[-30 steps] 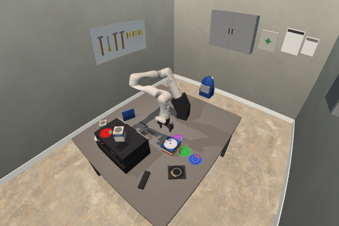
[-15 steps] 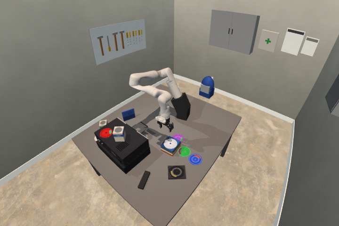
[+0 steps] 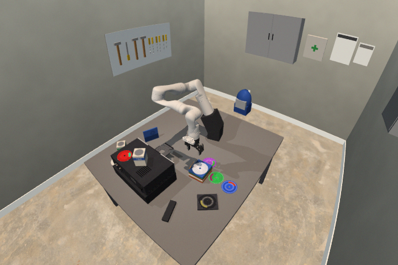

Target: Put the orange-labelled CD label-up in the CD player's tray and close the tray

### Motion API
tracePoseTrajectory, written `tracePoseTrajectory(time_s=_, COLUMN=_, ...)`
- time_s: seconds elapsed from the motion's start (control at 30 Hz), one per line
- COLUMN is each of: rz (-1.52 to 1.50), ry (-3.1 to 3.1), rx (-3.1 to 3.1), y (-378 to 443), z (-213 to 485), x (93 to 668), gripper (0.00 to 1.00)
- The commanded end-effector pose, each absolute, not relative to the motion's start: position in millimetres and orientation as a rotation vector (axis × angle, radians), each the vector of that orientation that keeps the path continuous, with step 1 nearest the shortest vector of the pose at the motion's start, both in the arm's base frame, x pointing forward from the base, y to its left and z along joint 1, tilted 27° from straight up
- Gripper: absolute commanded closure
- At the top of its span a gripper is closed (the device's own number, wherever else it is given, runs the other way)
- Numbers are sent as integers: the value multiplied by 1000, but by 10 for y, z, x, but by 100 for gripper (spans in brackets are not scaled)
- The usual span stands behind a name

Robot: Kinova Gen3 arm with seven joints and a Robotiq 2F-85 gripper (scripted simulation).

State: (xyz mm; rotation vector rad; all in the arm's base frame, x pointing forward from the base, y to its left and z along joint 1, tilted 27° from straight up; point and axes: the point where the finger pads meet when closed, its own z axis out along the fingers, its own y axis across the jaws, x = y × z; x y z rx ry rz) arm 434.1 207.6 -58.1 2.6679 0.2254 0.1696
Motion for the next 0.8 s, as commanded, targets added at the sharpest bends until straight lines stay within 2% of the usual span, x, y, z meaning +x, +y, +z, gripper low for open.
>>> tracePoseTrajectory(time_s=0.0, rz=172, ry=226, rx=2669, y=2084, z=-573, x=4344, gripper=0)
tracePoseTrajectory(time_s=0.1, rz=172, ry=226, rx=2669, y=2084, z=-573, x=4344, gripper=0)
tracePoseTrajectory(time_s=0.13, rz=172, ry=226, rx=2668, y=2084, z=-574, x=4344, gripper=84)
tracePoseTrajectory(time_s=0.43, rz=179, ry=209, rx=2536, y=1885, z=-1069, x=4438, gripper=84)
tracePoseTrajectory(time_s=0.77, rz=182, ry=201, rx=2475, y=1793, z=-1297, x=4481, gripper=84)
